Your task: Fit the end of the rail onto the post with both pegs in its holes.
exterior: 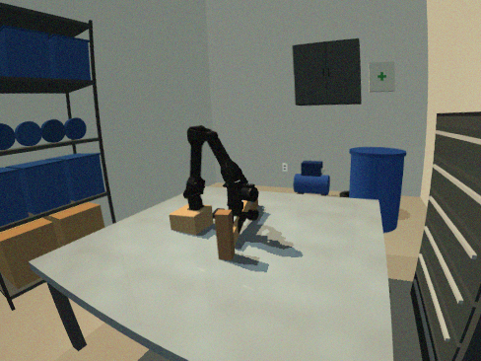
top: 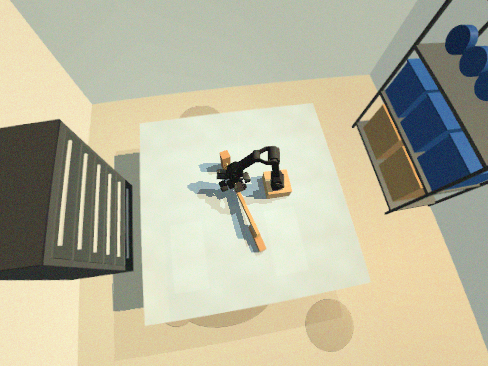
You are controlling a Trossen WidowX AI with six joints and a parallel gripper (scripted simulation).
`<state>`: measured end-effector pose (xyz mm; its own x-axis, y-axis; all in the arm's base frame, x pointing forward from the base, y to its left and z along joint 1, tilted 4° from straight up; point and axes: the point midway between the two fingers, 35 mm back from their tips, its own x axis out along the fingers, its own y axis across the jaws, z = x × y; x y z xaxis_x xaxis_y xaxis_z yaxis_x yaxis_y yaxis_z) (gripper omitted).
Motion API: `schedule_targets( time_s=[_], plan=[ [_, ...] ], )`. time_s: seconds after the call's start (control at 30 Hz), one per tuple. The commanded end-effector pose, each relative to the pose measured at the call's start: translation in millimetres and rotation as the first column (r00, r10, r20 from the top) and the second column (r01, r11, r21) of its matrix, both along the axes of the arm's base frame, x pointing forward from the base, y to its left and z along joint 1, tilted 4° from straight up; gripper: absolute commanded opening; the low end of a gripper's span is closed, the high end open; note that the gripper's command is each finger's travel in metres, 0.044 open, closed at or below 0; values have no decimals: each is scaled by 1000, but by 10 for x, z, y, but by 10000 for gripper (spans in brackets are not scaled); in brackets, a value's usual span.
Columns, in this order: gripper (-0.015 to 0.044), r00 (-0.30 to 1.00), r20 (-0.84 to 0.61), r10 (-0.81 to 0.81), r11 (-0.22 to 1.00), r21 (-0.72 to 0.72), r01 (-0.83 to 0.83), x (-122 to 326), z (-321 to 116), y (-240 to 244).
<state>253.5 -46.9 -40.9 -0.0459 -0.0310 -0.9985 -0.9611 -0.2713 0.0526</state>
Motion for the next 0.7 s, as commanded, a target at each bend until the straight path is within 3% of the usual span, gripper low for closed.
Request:
schedule_targets(
  time_s=[0.0,0.67],
  plan=[
    [0,1000,-1,3,1000,2,-3,0,-9,3],
    [0,1000,-1,3,1000,2,-3,13,82,4]
  ],
)
